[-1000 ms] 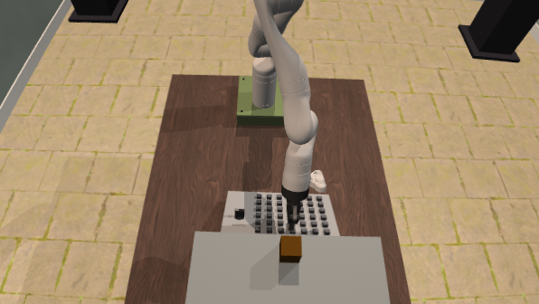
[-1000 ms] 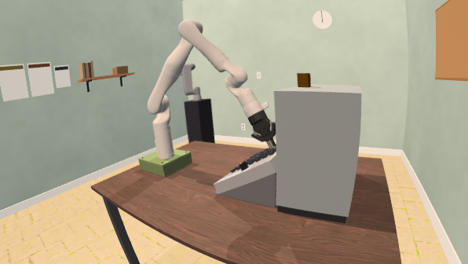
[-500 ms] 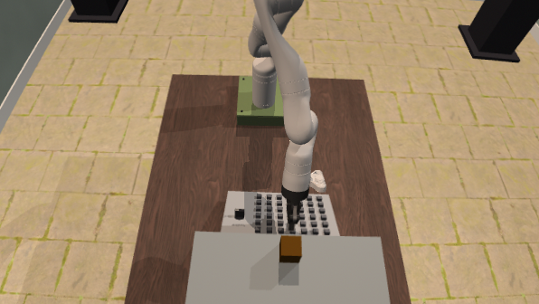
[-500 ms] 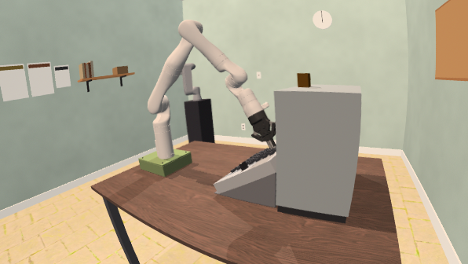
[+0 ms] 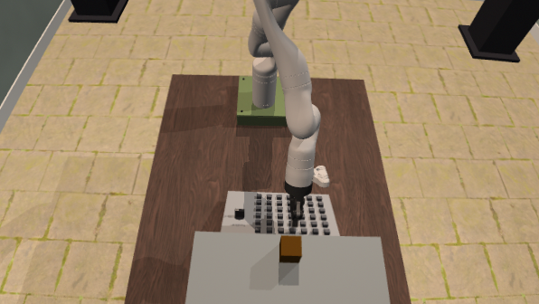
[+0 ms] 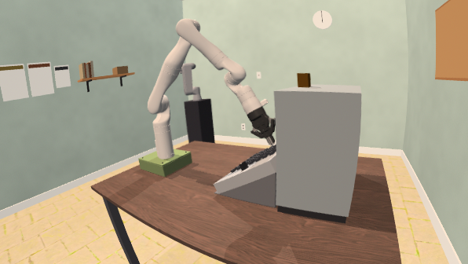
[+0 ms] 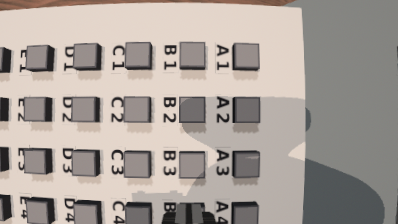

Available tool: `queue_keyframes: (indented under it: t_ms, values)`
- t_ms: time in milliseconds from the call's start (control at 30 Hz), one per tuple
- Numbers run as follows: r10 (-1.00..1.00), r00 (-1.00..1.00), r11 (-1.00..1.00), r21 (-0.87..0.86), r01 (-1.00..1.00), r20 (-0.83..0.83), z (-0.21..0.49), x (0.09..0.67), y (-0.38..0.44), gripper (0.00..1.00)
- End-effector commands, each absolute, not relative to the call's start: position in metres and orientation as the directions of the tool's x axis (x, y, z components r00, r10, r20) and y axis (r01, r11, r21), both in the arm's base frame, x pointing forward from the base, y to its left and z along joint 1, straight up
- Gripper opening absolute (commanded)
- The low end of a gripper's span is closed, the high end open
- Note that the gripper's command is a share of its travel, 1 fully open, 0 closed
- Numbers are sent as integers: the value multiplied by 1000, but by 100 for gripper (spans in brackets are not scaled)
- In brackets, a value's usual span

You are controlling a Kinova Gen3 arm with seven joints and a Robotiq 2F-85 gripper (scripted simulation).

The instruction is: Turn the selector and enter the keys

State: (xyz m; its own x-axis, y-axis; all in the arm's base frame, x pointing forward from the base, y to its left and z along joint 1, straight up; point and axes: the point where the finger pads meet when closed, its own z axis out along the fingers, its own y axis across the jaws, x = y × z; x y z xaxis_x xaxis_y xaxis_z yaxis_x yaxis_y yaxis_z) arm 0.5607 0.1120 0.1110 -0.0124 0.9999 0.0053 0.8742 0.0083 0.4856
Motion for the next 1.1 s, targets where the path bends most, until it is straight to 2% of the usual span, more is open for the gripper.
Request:
queue_keyframes:
  t_ms: [0,600,1067]
  values:
    - [1000,-11,11,487,873,-2,119,558,107,10]
    - [1000,-11,11,487,873,-3,127,552,106,10]
    - [1000,-12,11,488,873,-2,95,495,73,10]
